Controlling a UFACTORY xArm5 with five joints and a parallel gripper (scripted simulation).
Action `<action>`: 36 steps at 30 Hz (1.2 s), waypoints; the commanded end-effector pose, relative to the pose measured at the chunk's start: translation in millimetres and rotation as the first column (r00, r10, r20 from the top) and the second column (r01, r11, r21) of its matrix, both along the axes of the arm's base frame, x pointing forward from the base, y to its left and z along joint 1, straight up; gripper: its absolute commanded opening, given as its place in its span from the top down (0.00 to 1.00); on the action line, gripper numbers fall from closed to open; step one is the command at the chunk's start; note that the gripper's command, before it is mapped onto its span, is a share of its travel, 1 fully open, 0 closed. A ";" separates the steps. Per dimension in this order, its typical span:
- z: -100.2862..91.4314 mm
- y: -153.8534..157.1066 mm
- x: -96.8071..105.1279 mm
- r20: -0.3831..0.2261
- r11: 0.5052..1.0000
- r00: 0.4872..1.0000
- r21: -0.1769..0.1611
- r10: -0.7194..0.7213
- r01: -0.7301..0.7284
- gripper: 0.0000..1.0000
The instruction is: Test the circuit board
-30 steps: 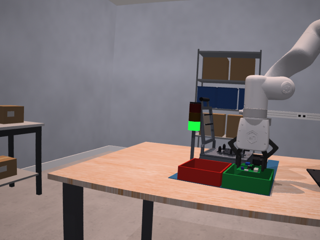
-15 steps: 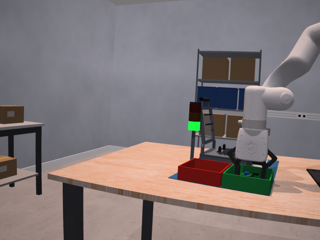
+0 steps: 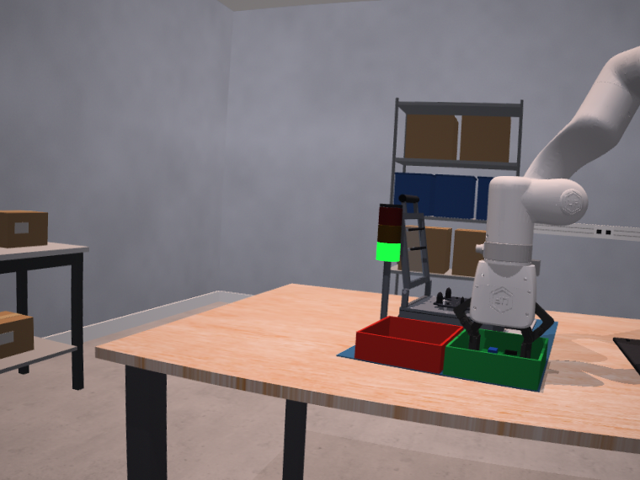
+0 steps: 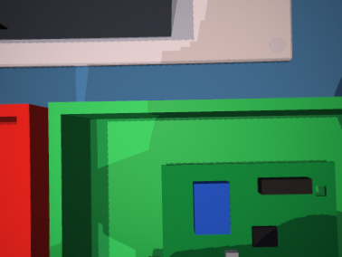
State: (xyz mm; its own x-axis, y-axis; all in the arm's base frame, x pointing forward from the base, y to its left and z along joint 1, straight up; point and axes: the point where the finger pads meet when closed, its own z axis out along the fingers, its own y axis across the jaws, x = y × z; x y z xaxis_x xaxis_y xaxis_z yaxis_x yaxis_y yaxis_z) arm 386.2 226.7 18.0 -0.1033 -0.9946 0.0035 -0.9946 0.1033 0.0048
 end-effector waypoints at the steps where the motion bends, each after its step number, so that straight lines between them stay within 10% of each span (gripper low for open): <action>1: 1.1 0.7 1.2 0.003 1.000 1.000 0.002 0.000 0.000 0.21; 36: -1.8 0.7 1.2 0.003 1.000 1.000 0.002 0.000 0.000 0.21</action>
State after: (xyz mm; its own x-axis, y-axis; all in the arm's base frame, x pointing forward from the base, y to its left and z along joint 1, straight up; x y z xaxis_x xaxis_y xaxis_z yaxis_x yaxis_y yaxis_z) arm 386.2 226.7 15.3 -0.1033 -0.9946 0.0037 -0.9946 0.1033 0.0049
